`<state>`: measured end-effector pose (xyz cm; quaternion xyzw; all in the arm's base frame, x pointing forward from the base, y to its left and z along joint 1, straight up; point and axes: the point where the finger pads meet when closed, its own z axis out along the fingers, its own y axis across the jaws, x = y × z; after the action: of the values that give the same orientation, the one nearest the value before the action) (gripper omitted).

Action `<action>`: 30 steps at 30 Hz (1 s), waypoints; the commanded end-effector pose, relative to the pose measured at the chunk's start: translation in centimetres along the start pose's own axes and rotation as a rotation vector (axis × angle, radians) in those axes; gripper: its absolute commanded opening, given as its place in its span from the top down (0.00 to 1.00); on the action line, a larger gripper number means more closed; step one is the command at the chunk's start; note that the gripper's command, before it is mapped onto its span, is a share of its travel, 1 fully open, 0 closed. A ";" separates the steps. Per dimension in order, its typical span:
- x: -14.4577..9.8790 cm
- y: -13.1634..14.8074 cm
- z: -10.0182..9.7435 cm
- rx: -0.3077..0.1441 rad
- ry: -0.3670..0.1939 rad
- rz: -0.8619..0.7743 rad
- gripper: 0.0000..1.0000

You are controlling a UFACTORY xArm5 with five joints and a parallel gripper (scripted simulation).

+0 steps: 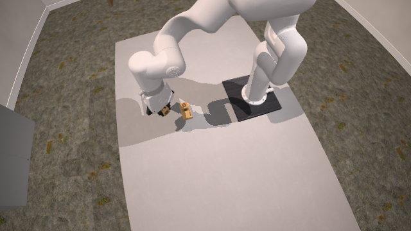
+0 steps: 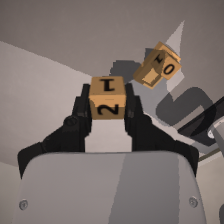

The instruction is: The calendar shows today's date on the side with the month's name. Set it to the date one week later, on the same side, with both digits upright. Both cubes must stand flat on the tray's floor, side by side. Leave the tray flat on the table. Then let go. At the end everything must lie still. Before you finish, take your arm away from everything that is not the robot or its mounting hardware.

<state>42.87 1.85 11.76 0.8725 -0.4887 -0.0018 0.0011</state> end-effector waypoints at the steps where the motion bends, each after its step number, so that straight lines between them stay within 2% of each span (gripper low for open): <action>1: -0.7 0.0 -0.2 0.005 0.003 -0.160 0.71; 3: -0.7 0.0 -0.2 0.005 0.003 -0.160 0.71; 5: -1.3 0.0 -0.2 0.004 0.003 -0.281 0.71; 18: -3.1 0.3 -0.3 0.004 0.004 -0.653 0.71; 21: -3.1 0.3 -0.3 0.004 0.004 -0.665 0.71; 22: -3.5 0.4 -0.3 0.004 0.004 -0.756 0.71; 30: -4.6 0.6 -0.3 0.003 0.005 -0.982 0.71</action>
<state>40.26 4.95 11.91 0.9958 -0.0914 -0.0021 0.0005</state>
